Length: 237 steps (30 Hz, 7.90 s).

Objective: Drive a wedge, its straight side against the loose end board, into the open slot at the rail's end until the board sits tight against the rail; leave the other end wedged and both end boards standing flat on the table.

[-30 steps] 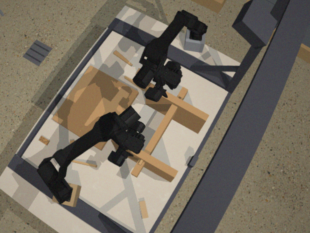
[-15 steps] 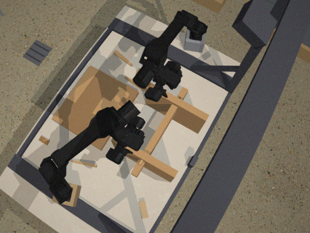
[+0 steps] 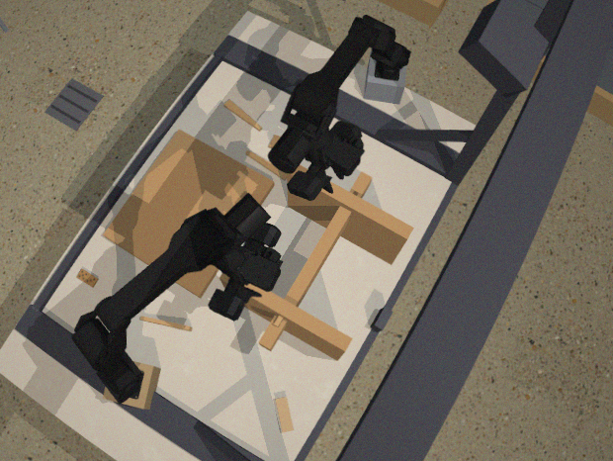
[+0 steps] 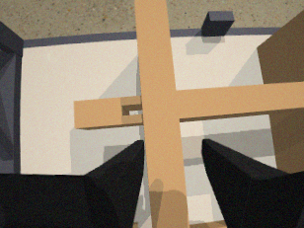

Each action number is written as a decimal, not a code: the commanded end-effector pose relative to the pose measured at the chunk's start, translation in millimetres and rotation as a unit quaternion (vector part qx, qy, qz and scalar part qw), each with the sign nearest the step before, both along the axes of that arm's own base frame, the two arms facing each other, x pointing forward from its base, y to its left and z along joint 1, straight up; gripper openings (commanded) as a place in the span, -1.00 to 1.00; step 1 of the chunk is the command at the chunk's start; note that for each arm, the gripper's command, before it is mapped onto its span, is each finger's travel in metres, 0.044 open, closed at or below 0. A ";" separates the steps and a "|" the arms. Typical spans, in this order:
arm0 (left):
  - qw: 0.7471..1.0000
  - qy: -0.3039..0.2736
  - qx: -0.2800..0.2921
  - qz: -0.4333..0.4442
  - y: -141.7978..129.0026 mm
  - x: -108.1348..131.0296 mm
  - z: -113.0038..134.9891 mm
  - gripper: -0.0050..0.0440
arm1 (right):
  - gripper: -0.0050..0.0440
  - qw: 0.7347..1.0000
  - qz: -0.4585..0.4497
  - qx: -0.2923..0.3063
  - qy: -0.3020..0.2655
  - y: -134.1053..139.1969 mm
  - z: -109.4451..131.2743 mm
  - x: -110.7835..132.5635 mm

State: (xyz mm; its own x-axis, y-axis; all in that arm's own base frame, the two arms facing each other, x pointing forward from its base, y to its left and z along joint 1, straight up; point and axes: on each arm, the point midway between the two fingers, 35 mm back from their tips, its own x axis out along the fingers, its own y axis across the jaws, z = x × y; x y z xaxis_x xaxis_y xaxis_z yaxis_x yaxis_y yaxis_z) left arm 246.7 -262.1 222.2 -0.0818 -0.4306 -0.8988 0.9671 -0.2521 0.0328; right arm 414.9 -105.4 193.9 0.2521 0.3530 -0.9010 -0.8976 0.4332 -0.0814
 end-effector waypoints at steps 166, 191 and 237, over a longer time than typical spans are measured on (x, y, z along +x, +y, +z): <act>0.512 -0.331 -0.449 0.653 263.4 67.9 104.5 0.02 | -0.08 -0.077 -0.968 -0.056 -0.232 -225.1 -207.1 -216.5; 0.512 -0.331 -0.449 0.653 263.4 67.9 104.5 0.02 | -0.08 -0.070 -0.970 -0.076 -0.218 -243.0 -243.0 -242.0; 0.512 -0.331 -0.449 0.653 263.4 67.9 104.5 0.02 | -0.76 -0.066 -0.969 -0.068 -0.227 -251.9 -214.8 -246.5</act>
